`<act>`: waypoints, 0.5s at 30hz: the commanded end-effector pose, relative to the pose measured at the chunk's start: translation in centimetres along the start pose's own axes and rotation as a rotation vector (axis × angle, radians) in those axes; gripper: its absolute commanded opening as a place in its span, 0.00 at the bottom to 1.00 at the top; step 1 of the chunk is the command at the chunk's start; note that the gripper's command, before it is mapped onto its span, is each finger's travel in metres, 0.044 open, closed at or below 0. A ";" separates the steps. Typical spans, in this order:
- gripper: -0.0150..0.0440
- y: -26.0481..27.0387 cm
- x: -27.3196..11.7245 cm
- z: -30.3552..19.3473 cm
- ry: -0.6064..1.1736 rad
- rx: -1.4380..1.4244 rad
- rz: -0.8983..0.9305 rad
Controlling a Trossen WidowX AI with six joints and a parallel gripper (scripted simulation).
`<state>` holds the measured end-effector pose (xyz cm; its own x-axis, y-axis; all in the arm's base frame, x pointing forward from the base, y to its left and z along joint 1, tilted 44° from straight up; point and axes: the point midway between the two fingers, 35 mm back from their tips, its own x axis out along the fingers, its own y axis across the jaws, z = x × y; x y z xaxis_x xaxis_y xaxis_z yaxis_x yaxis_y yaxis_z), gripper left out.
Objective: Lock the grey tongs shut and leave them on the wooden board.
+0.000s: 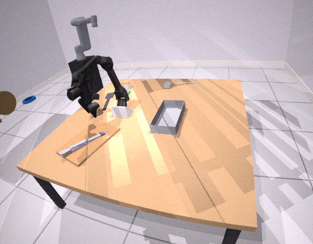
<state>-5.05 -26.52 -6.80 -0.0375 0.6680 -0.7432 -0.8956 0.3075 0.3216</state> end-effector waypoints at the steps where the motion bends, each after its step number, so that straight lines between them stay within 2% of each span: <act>1: 1.00 1.1 -2.0 4.6 -0.014 0.001 0.001; 9: 1.00 1.3 -2.6 5.4 -0.014 0.000 0.001; 15: 1.00 1.3 -6.2 5.2 -0.004 -0.002 -0.001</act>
<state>-3.72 -25.17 -0.17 -0.0358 0.6850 -0.7277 -0.8980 0.2975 0.3242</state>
